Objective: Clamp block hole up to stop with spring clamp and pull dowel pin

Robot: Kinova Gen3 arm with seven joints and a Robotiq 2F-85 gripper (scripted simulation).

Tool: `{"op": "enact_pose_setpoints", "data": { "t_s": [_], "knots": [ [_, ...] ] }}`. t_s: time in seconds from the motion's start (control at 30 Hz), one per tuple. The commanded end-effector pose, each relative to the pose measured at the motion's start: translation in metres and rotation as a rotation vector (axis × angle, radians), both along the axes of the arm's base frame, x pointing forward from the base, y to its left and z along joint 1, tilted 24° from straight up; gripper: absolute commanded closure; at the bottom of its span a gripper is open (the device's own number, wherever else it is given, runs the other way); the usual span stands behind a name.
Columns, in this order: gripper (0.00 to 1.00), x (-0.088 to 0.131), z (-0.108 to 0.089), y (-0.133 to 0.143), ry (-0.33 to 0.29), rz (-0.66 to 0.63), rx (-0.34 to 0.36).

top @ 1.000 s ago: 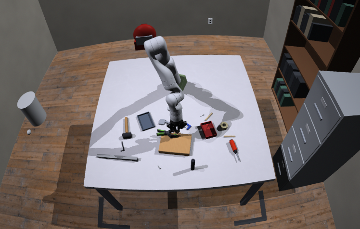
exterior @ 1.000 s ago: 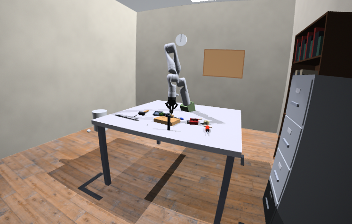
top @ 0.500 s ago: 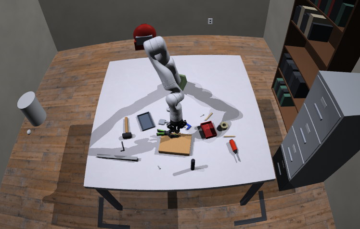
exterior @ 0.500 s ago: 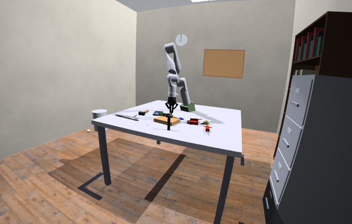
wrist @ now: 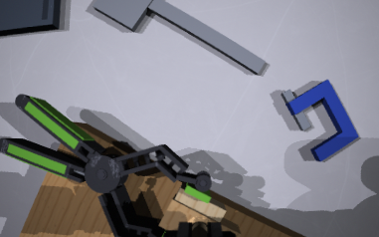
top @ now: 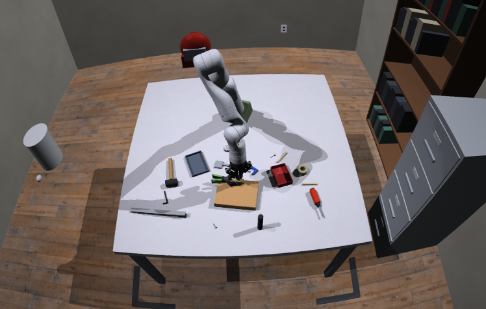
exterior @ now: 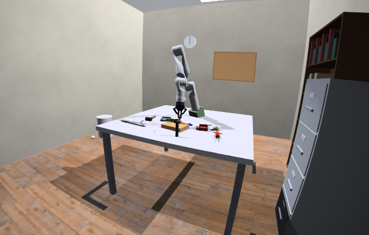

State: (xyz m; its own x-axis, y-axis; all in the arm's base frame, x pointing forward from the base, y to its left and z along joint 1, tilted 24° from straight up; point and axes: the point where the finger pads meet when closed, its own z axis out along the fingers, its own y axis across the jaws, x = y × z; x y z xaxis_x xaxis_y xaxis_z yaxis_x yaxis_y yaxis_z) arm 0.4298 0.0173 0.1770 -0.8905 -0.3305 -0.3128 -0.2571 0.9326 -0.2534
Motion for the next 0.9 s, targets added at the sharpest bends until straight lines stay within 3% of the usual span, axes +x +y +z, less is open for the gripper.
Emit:
{"op": "enact_pose_setpoints", "data": {
  "t_s": [0.0, 0.87],
  "knots": [
    [0.9, 0.0004, 0.0008, 0.0007, 0.002, 0.026, -0.009],
    [0.9, 0.0002, 0.0013, 0.0008, 0.031, 0.207, -0.083]
  ]
}}
